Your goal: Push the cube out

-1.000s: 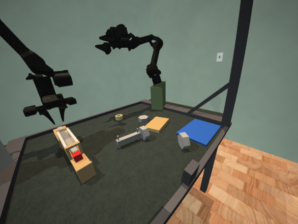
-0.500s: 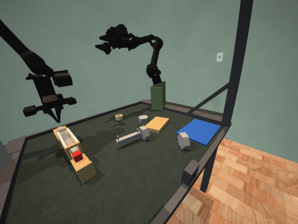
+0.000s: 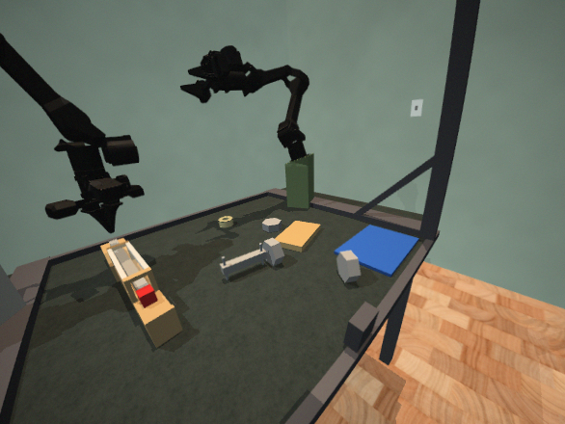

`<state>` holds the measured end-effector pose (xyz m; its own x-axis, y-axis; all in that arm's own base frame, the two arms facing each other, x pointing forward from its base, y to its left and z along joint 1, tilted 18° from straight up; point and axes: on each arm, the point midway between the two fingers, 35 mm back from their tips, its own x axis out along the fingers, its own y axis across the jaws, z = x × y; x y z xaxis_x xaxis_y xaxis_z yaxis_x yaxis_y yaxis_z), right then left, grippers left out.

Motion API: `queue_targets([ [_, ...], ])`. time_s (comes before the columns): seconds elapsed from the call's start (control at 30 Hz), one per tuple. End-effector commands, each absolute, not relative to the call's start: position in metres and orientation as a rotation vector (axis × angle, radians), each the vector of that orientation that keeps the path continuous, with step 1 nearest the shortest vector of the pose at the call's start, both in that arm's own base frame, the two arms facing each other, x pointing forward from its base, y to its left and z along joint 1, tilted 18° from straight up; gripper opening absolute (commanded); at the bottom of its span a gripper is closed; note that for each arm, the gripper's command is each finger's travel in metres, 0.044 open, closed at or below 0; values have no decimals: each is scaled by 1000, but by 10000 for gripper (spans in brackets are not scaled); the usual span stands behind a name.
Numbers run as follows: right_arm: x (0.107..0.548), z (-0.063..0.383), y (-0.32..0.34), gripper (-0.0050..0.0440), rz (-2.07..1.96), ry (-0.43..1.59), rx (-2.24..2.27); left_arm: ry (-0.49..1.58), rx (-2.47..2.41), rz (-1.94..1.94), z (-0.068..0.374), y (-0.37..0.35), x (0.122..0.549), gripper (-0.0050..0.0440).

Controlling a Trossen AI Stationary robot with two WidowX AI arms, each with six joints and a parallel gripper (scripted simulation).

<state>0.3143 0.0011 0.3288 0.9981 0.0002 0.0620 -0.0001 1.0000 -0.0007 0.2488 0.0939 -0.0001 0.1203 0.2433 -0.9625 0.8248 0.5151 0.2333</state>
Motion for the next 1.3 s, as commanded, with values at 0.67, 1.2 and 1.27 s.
queue_targets([
  [0.67, 312, 337, 1, 400, -1, -82, 0, 1481, -75, 75, -1, 132, 243, 0],
  [1.2, 312, 337, 1, 400, -1, -82, 0, 1387, -829, 514, 3, 161, 234, 0],
  [1.27, 312, 337, 1, 400, -1, -82, 0, 1387, -829, 514, 3, 161, 234, 0],
])
